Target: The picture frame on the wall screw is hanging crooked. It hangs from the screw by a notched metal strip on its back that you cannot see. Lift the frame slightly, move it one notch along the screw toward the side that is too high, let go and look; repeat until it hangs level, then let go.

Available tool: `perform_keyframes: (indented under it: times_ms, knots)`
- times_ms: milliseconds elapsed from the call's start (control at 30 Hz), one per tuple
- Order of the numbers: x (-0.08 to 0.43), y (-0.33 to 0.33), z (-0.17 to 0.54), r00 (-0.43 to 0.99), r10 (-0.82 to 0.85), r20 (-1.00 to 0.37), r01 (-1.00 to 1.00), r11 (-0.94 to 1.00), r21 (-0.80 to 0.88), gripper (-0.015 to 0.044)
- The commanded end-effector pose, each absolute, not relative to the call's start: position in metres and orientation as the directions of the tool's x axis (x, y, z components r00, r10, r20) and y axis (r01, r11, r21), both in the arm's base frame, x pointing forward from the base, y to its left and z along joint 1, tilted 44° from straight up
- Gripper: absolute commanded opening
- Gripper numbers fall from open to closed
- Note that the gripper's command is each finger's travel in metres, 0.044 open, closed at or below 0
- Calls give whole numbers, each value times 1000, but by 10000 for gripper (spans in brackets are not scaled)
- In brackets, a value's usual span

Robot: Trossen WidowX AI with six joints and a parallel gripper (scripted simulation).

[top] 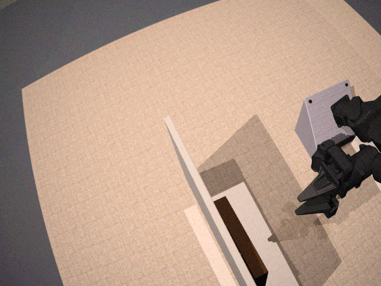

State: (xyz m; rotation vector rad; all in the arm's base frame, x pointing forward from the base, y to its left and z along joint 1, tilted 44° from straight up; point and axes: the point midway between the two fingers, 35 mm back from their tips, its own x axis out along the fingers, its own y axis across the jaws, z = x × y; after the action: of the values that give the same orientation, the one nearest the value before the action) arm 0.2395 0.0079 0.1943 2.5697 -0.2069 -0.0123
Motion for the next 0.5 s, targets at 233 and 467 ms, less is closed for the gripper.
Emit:
perform_keyframes:
  times_ms: [233, 467]
  knots:
    - [280, 5, 202, 988, -152, 34, -147, -830, 538, 260]
    - [317, -4, 196, 988, -152, 35, -147, -830, 538, 260]
